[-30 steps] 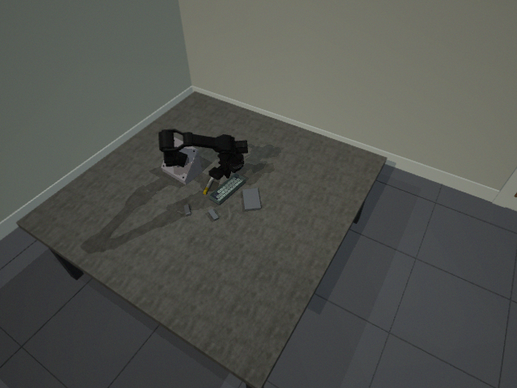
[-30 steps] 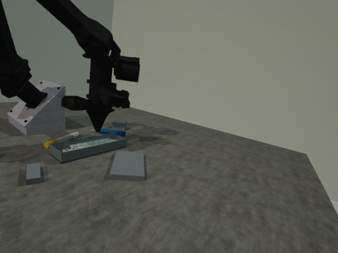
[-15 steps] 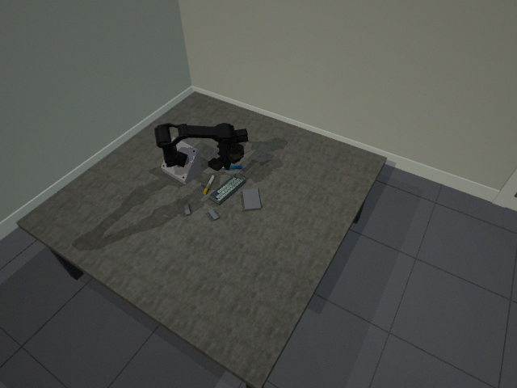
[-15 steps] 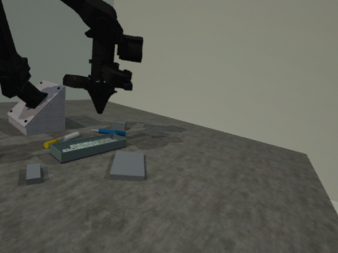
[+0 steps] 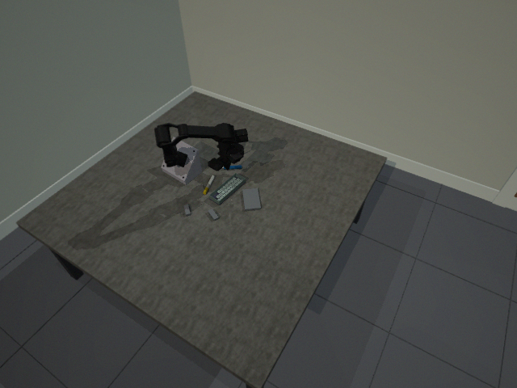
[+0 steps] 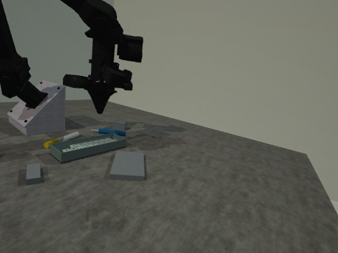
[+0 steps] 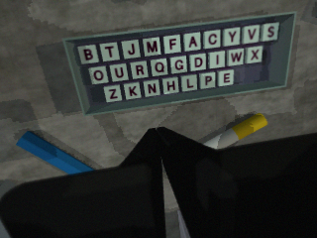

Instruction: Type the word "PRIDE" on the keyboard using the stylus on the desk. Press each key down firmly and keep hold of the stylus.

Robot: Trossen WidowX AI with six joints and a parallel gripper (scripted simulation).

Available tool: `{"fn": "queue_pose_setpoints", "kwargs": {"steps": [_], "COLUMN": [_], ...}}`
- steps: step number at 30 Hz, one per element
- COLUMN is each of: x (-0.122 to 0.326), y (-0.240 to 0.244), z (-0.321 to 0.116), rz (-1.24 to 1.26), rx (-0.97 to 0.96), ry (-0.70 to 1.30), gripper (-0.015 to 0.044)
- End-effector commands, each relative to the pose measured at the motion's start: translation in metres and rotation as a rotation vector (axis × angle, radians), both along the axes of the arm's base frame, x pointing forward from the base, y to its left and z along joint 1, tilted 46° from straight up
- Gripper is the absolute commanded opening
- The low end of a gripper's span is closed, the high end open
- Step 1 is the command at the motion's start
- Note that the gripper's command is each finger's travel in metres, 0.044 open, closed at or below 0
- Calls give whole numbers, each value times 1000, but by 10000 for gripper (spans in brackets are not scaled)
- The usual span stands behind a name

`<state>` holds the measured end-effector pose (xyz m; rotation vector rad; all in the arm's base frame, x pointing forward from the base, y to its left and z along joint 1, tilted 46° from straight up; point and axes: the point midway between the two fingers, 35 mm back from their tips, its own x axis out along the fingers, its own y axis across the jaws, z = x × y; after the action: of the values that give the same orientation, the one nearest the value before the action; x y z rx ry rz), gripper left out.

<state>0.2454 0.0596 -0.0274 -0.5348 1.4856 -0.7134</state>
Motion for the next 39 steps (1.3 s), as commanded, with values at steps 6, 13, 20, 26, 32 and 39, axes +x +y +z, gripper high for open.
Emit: {"fn": "queue_pose_setpoints", "kwargs": {"steps": [6, 13, 20, 26, 32, 39], "x": [-1, -17, -45, -50, -50, -50], "y": [3, 29, 47, 47, 44, 40], "z": [-5, -46, -88, -92, -96, -100], "rz": [13, 94, 125, 125, 125, 125], "rx": [-5, -46, -90, -94, -94, -94], "ry": [49, 442, 837, 874, 874, 873], "gripper": [131, 150, 150, 150, 150, 150]}}
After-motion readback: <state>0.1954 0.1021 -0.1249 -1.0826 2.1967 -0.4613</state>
